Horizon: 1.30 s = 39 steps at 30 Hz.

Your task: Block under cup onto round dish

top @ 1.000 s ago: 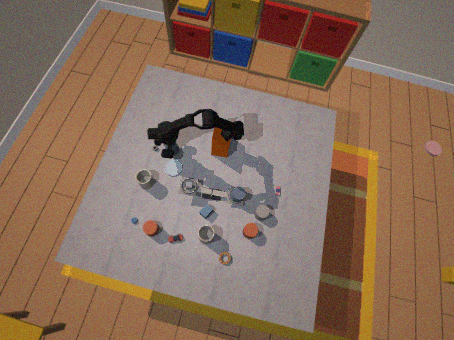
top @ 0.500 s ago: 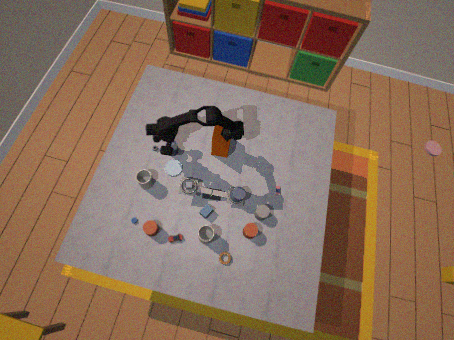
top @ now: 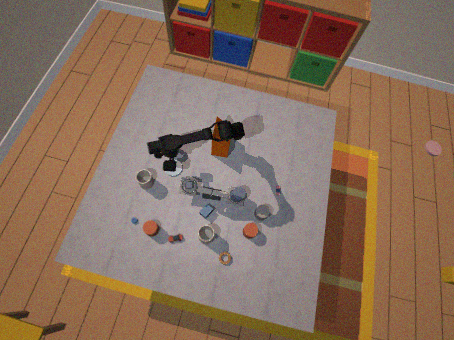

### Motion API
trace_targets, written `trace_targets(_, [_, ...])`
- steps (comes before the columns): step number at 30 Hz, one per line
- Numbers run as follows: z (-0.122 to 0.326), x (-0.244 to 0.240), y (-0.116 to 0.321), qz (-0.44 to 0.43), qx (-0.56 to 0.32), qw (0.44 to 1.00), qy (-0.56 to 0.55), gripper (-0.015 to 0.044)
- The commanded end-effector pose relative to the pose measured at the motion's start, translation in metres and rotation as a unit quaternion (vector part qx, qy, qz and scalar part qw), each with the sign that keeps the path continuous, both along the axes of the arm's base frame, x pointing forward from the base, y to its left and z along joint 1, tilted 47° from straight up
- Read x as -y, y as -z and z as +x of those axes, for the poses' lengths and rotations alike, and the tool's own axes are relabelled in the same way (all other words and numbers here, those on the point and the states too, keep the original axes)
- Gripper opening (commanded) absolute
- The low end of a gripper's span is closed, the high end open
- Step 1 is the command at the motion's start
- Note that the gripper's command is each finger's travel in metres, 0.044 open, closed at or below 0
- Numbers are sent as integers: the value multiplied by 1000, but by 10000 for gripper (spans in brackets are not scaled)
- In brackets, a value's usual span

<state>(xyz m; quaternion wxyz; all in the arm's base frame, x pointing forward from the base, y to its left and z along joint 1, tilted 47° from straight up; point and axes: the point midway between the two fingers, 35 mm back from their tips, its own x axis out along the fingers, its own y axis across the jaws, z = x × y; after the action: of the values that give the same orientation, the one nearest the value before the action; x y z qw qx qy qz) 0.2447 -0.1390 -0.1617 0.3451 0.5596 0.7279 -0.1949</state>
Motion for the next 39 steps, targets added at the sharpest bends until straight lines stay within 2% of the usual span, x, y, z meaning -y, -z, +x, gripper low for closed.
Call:
trace_targets(1, [48,-34,-39,10,20,1000,-20,260])
trace_targets(5, [85,-77,-78,25,37,998,-41,260])
trace_targets(8, [94,-91,-90,31,42,998,-47,260])
trace_targets(39, [87,-125,-58,32,42,998,-47,260])
